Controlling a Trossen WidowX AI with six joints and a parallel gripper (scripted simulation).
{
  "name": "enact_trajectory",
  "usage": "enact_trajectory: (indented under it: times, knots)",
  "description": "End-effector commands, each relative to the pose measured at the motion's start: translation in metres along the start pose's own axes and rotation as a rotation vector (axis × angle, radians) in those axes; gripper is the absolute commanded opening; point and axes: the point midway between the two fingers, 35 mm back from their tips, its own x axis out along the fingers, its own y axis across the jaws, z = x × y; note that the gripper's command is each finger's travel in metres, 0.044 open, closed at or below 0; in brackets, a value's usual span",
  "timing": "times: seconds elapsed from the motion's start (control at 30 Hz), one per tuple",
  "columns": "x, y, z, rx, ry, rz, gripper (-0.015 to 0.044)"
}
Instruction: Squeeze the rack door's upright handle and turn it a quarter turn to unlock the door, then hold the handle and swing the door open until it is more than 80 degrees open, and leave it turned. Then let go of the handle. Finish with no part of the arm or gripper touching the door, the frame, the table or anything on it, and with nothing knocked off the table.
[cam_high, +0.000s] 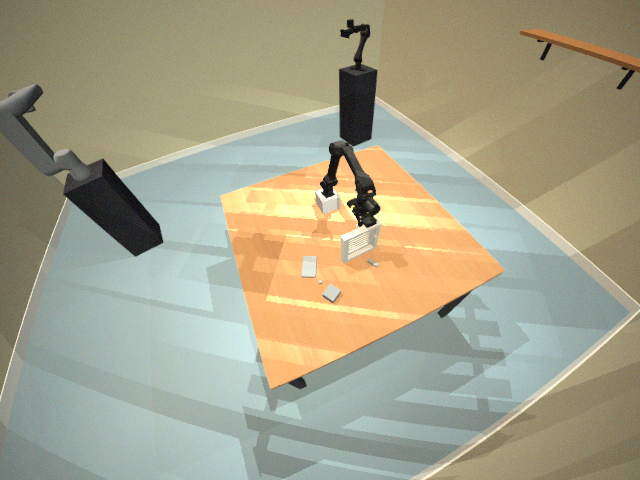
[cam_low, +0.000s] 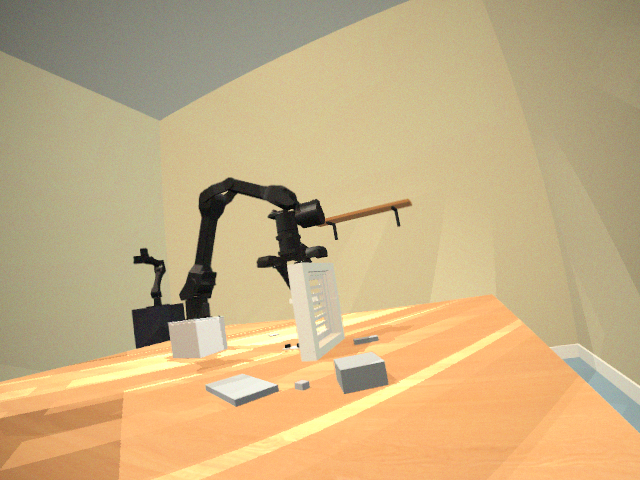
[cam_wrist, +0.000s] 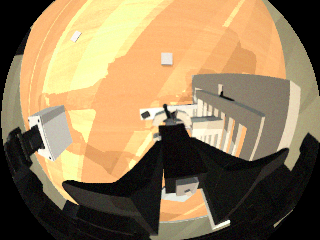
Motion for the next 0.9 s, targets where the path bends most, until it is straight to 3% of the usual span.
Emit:
enact_trajectory:
  times: [0.0, 0.53, 0.87]
  knots:
    - [0.0004, -0.0002, 0.0002, -0.3, 0.0, 0.0, 0.0014]
    - [0.0004, -0.0002, 0.0002, -0.332, 0.0, 0.0, 0.0014]
    - [0.0004, -0.0002, 0.0002, -0.332, 0.0, 0.0, 0.0277]
